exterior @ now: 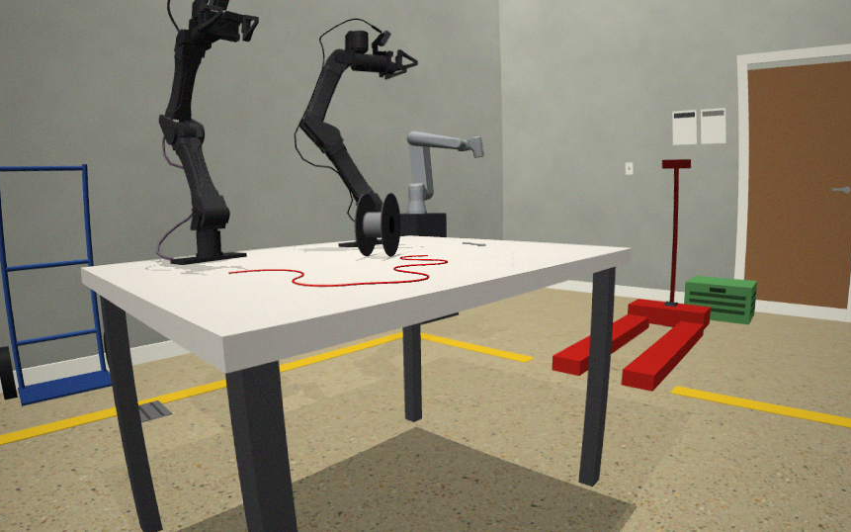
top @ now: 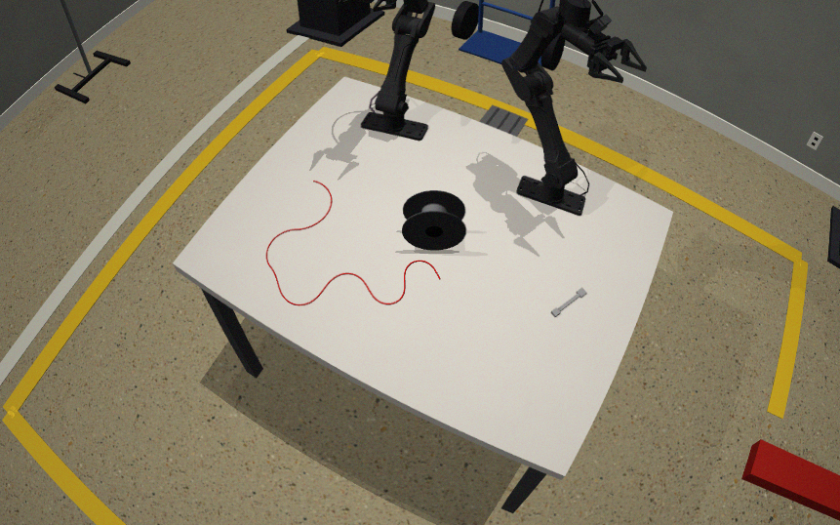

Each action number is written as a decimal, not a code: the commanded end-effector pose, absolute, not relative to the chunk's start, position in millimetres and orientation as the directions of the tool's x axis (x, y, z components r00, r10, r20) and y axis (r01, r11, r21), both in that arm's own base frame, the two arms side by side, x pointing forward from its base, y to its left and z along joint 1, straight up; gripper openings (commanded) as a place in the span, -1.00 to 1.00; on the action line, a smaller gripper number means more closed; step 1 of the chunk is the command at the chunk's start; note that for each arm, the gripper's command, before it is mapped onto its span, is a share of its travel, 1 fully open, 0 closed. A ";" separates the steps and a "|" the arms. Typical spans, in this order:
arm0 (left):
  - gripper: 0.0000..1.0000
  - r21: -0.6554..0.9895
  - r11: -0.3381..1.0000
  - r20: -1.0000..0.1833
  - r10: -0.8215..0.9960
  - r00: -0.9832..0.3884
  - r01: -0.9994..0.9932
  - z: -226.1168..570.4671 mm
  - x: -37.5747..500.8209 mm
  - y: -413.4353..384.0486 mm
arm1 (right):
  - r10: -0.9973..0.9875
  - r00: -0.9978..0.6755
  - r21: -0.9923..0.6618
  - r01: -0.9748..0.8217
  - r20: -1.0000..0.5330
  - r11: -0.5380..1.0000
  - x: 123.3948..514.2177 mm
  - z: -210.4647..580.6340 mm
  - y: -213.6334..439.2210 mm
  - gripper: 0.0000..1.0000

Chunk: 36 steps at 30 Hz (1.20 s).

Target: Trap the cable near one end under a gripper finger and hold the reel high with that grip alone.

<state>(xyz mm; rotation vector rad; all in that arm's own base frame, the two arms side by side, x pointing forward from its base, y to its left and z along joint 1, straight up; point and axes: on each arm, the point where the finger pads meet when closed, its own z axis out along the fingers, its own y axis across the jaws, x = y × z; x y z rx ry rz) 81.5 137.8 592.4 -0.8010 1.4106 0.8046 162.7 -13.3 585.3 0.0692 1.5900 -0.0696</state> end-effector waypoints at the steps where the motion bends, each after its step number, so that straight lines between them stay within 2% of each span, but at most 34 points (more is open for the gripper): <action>1: 1.00 0.005 0.421 -1.000 0.017 0.002 -0.907 593.9 61.5 135.3 | 0.002 0.036 0.005 0.067 -0.999 0.998 144.1 598.9 -9.0 1.00; 9: 1.00 0.005 0.222 -1.000 0.017 -0.001 -0.975 593.9 31.8 145.1 | 0.004 0.036 0.005 0.019 -0.999 1.000 144.4 598.9 -2.0 1.00; 17: 1.00 0.005 0.140 -1.000 0.017 -0.003 -0.990 593.9 19.6 147.3 | 0.005 0.036 0.005 0.001 -0.999 1.000 144.4 598.9 0.7 1.00; 33: 1.00 0.005 0.127 -1.000 -0.025 -0.009 -0.992 582.1 19.2 160.2 | 0.005 0.056 0.005 -0.005 -0.998 1.000 146.8 604.2 1.5 1.00; 36: 1.00 0.005 0.126 -1.000 0.000 -0.005 -0.992 588.4 19.9 165.2 | 0.004 -0.010 0.004 -0.004 -1.000 1.000 168.4 585.6 1.7 1.00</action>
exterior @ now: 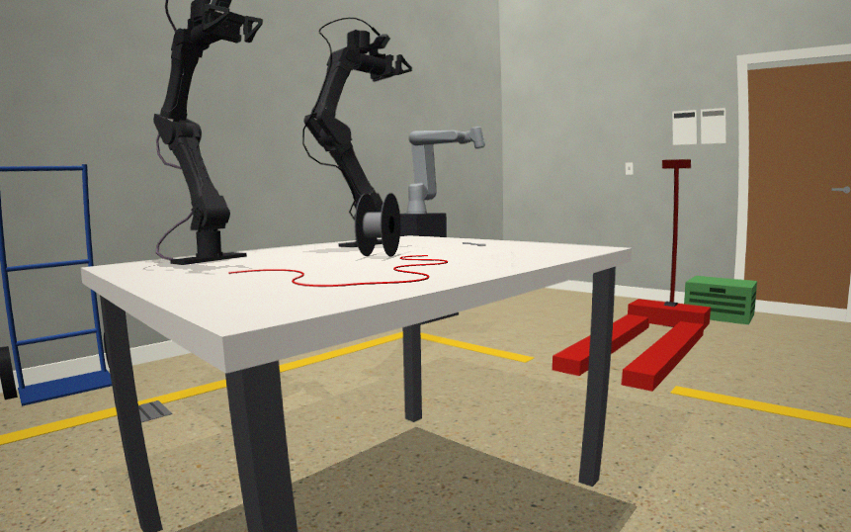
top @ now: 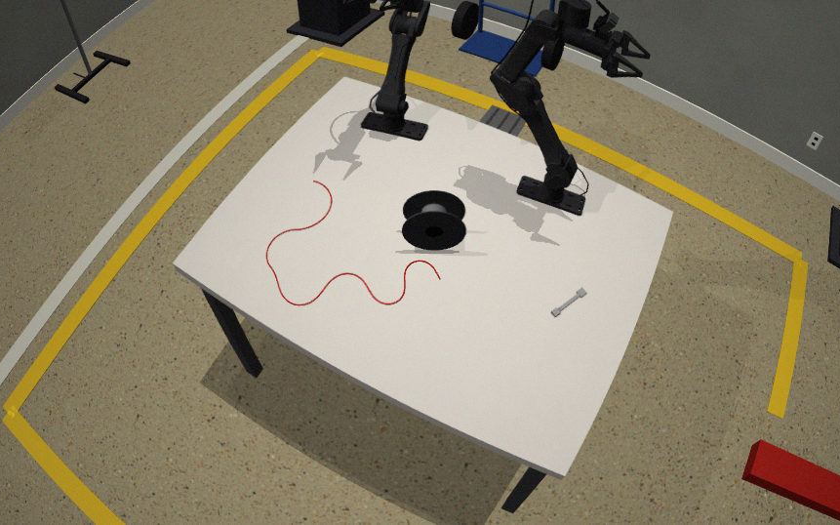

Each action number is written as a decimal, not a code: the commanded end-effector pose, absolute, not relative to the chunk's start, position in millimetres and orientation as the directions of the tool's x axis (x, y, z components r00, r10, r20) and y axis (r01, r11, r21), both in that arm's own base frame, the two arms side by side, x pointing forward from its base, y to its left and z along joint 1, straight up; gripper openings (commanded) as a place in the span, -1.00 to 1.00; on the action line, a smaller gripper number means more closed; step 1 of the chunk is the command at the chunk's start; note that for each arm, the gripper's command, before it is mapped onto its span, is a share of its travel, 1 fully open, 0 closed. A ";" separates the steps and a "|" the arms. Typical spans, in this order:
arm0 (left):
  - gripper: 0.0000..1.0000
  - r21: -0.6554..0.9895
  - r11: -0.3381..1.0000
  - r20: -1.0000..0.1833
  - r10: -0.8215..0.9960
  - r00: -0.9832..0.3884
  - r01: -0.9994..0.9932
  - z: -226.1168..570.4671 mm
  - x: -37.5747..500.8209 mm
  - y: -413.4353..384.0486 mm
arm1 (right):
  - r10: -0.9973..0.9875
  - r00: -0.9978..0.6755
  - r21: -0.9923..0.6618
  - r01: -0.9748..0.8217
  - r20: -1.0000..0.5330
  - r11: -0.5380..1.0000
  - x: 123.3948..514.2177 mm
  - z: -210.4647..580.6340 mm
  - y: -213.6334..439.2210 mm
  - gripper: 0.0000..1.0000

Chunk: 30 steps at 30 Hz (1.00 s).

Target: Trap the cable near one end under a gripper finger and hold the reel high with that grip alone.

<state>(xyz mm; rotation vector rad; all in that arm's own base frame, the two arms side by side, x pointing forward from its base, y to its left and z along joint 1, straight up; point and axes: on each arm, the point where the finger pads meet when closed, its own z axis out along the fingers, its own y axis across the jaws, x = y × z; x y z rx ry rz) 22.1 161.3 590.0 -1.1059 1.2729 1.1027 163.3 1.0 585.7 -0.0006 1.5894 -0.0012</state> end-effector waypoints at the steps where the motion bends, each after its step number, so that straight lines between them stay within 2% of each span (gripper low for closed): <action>1: 1.00 0.005 0.126 -1.000 -0.002 -0.006 -0.992 587.8 20.3 167.9 | 0.004 -0.011 0.004 -0.004 -1.000 1.000 171.2 585.1 1.7 1.00; 10: 1.00 0.005 0.126 -1.000 -0.013 -0.007 -0.992 581.1 24.2 196.8 | 0.004 -0.013 0.004 -0.004 -1.000 1.000 197.9 581.3 2.0 1.00; 24: 1.00 0.005 0.127 -1.000 -0.025 -0.009 -0.992 536.9 36.8 288.9 | 0.004 -0.020 0.004 -0.004 -1.000 1.000 288.5 538.7 2.9 1.00; 28: 1.00 0.005 0.126 -1.000 0.013 -0.004 -0.992 537.2 36.4 286.3 | 0.004 0.014 0.004 -0.004 -1.000 1.000 287.6 537.8 2.8 1.00; 30: 1.00 0.005 0.126 -1.000 0.008 -0.004 -0.992 525.2 38.4 300.9 | 0.004 0.009 0.004 -0.004 -1.000 1.000 303.0 525.4 3.0 1.00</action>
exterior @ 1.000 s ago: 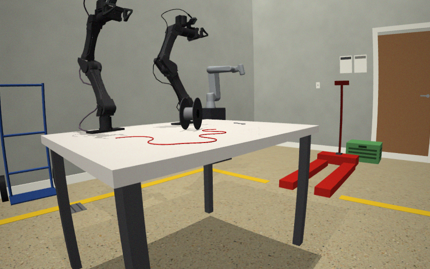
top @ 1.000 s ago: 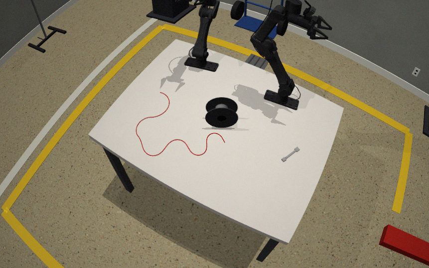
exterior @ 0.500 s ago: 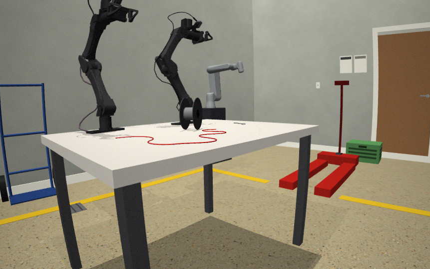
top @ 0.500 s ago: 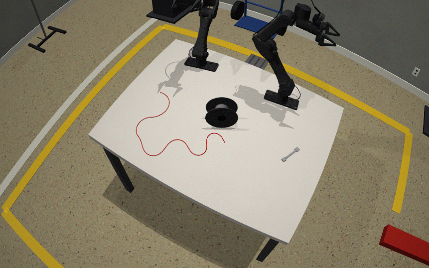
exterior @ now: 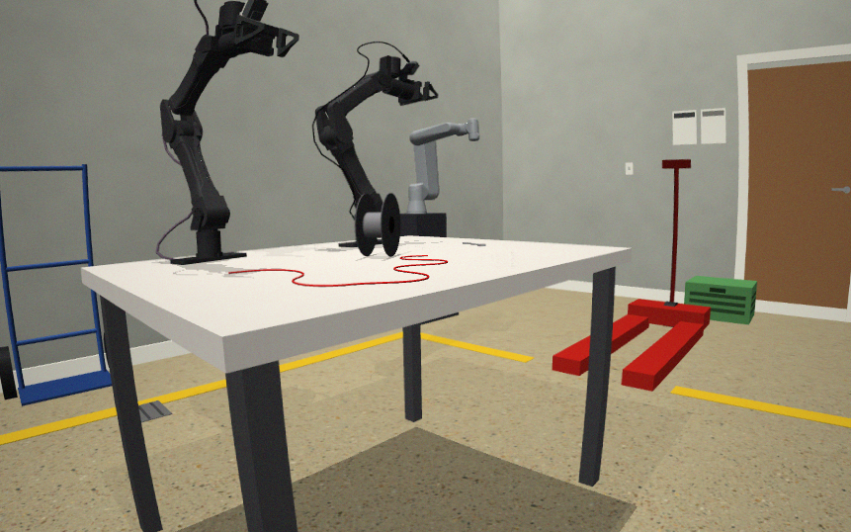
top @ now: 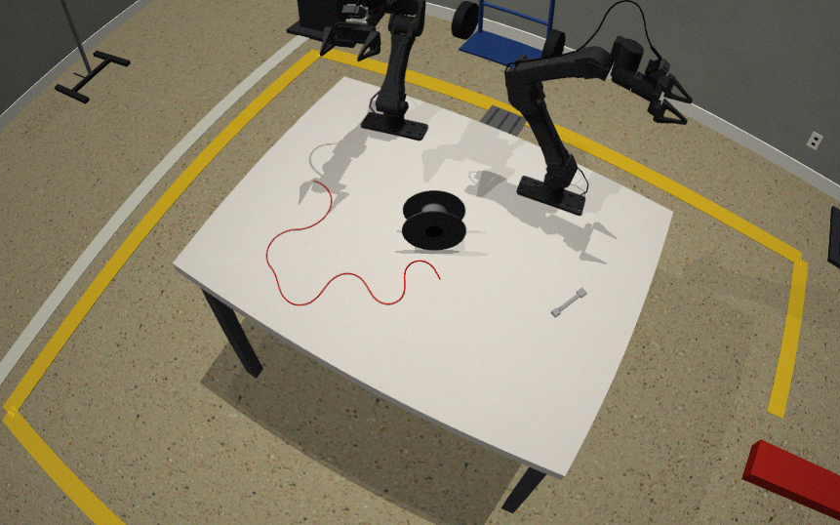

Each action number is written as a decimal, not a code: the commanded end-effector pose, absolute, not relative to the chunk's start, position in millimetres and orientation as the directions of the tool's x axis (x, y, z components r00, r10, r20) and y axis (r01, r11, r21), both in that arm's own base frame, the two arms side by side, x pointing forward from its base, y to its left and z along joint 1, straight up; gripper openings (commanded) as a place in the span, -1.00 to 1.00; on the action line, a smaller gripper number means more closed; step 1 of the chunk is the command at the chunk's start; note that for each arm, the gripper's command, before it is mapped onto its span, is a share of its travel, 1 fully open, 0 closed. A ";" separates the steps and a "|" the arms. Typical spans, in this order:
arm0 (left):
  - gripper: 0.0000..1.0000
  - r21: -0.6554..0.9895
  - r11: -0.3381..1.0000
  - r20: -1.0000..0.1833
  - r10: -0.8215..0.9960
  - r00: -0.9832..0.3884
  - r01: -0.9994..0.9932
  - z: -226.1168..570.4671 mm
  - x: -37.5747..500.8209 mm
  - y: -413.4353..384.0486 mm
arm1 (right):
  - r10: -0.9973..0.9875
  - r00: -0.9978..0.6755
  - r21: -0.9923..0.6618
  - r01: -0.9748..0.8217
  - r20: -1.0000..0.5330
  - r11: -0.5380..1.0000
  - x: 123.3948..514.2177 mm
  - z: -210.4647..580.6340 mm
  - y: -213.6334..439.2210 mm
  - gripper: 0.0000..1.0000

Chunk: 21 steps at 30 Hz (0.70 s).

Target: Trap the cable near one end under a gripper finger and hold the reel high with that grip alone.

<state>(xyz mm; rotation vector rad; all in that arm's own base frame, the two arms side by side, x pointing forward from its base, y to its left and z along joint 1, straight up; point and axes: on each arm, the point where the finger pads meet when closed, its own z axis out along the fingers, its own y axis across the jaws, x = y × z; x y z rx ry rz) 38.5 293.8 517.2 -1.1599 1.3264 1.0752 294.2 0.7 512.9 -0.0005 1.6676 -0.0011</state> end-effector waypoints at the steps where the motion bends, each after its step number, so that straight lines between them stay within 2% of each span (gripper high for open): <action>1: 1.00 0.005 0.126 -1.000 0.000 -0.005 -0.992 517.1 39.7 310.2 | 0.004 0.002 0.004 -0.004 -1.000 1.000 311.8 517.8 3.1 1.00; 6: 1.00 0.006 0.127 -0.999 -0.033 -0.010 -0.992 475.8 44.9 348.8 | 0.004 -0.027 0.004 -0.004 -1.000 1.000 348.9 478.4 3.4 1.00; 21: 1.00 0.005 0.127 -1.000 -0.027 -0.009 -0.992 410.8 49.2 379.9 | 0.004 -0.029 0.004 -0.004 -1.000 1.000 383.3 410.5 3.8 1.00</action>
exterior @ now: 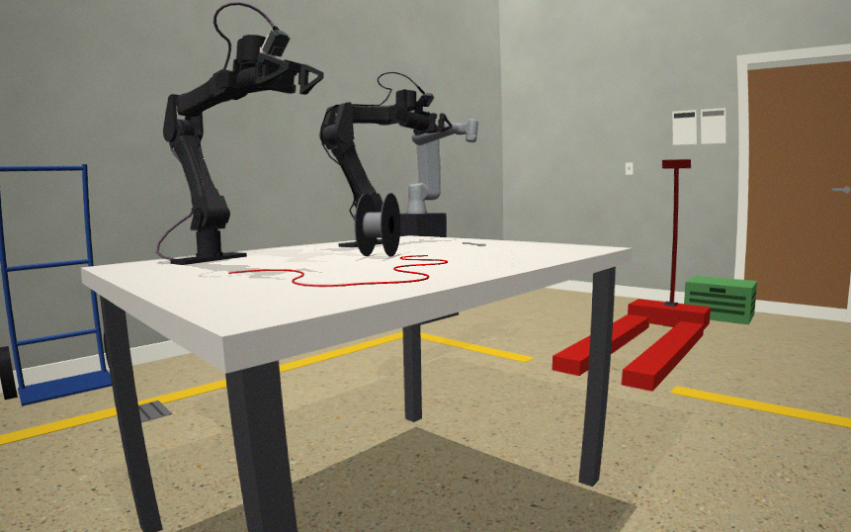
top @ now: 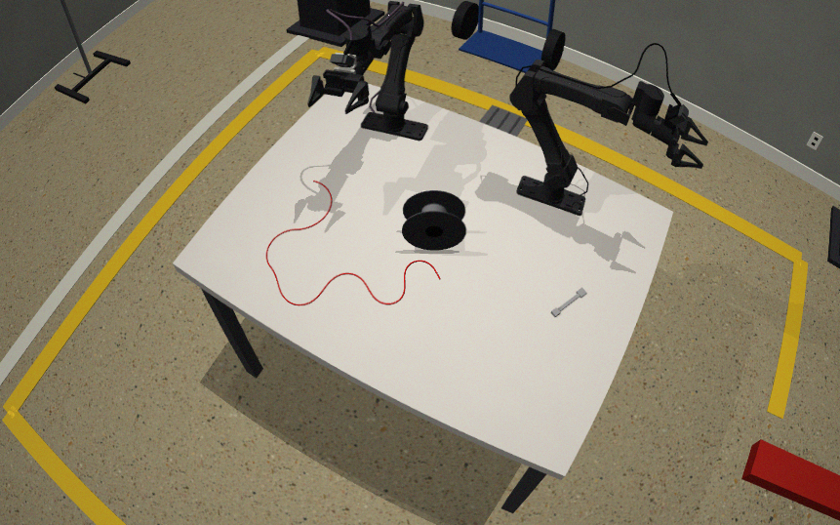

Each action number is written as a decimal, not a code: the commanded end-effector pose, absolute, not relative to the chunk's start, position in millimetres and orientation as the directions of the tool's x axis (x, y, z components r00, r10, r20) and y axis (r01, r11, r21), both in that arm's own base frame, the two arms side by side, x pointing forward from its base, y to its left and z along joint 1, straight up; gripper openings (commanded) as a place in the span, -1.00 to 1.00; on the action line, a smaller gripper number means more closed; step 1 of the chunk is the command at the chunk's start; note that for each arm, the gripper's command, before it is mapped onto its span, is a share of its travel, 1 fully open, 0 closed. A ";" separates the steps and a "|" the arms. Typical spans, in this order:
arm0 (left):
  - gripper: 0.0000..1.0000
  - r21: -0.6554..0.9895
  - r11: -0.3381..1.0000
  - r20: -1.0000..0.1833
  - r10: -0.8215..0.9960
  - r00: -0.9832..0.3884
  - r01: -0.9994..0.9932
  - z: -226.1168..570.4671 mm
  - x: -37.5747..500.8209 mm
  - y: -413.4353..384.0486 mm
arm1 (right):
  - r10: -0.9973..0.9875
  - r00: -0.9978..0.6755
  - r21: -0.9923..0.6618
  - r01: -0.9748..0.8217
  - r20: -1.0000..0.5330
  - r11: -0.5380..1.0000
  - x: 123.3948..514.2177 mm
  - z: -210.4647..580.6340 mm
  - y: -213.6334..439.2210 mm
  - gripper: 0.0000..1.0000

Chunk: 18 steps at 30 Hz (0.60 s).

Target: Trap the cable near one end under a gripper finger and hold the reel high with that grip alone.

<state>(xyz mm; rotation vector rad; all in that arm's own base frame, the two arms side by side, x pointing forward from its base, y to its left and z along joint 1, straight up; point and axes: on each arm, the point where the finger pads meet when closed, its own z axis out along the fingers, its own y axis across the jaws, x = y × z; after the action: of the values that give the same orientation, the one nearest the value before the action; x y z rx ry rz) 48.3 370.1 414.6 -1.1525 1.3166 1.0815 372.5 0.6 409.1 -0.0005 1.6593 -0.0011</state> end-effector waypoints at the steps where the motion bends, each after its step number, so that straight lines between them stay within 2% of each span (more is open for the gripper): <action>1: 1.00 0.006 0.127 -1.000 -0.030 -0.009 -0.992 406.6 49.4 381.7 | 0.004 -0.020 0.004 -0.004 -1.000 1.000 382.0 410.3 3.8 1.00; 18: 1.00 0.005 0.126 -1.000 -0.020 -0.008 -0.992 398.4 49.4 381.9 | 0.004 -0.008 0.004 -0.004 -1.000 1.000 384.2 401.0 3.8 1.00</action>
<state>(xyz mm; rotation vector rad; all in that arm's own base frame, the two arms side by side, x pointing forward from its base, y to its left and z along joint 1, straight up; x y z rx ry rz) 49.4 378.7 404.7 -1.1150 1.2734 1.1064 382.0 0.6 399.4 -0.0006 1.5988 -0.0012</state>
